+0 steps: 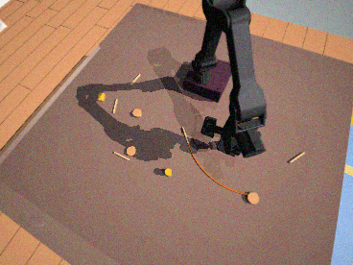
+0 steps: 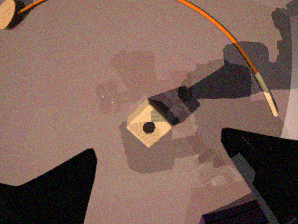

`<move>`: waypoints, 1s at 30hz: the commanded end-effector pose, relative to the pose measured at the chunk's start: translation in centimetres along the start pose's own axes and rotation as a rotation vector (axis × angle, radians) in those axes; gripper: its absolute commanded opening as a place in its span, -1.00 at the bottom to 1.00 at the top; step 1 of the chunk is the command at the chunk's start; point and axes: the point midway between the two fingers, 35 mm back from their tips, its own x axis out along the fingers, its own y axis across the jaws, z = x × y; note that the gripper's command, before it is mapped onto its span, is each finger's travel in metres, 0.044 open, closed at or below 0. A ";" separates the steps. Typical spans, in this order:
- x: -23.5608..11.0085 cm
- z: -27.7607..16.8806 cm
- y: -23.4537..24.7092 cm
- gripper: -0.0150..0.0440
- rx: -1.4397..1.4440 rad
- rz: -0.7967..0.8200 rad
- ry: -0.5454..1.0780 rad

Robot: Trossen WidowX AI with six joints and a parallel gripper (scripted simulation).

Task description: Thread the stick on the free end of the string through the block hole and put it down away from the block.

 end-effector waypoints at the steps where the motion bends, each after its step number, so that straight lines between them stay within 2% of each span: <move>1: -1.1 0.0 0.1 1.00 0.842 0.018 -0.005; 4: -1.1 0.0 0.1 1.00 0.940 0.018 -0.005; 21: -1.1 0.0 0.1 1.00 0.942 0.018 -0.005; 28: -1.1 0.0 0.1 0.38 0.942 0.018 -0.005; 30: -1.1 0.0 0.1 0.31 0.942 0.018 -0.005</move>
